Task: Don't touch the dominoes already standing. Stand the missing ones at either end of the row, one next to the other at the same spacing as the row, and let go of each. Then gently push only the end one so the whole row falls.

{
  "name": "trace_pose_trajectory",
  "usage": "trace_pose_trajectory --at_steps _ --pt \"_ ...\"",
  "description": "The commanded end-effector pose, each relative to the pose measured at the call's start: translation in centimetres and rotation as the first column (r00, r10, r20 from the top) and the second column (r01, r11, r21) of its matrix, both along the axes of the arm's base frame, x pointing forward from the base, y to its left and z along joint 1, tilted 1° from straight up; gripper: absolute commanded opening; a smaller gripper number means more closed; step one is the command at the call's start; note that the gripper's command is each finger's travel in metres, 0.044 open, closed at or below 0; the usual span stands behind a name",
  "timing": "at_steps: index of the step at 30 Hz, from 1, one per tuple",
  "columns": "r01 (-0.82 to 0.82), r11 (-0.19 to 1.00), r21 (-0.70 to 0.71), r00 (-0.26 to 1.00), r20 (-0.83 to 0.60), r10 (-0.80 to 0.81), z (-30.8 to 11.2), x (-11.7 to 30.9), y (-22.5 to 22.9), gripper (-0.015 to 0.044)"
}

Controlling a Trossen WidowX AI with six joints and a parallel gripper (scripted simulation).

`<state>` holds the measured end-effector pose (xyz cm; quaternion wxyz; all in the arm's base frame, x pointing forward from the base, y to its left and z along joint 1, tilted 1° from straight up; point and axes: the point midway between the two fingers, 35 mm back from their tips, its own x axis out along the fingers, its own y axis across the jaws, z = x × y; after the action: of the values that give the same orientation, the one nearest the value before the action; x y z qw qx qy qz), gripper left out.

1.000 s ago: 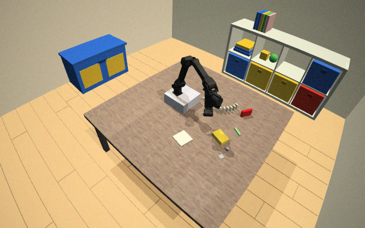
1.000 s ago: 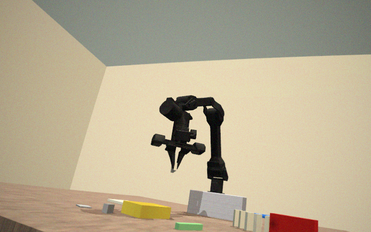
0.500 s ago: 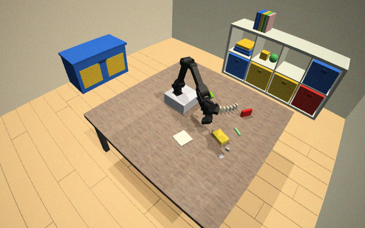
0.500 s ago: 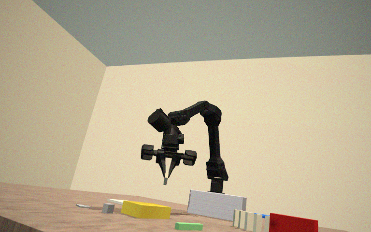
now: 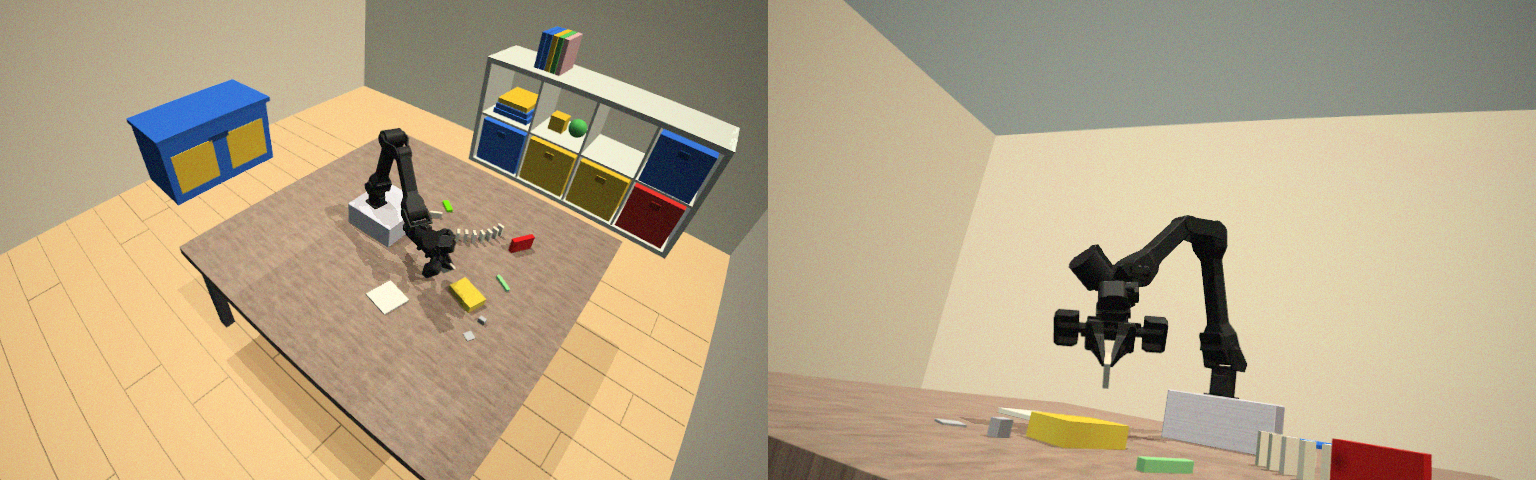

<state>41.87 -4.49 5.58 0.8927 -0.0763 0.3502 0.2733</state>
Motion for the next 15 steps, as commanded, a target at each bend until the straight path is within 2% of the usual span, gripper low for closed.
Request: trace_pose_trajectory --at_steps 1,15 --pt "0.002 0.998 0.06 0.998 0.061 -0.006 -0.1 -0.2 -0.3 0.0029" --pt "-0.057 0.977 0.203 0.959 0.284 -0.003 0.5 -2.3 -1.3 0.0029"
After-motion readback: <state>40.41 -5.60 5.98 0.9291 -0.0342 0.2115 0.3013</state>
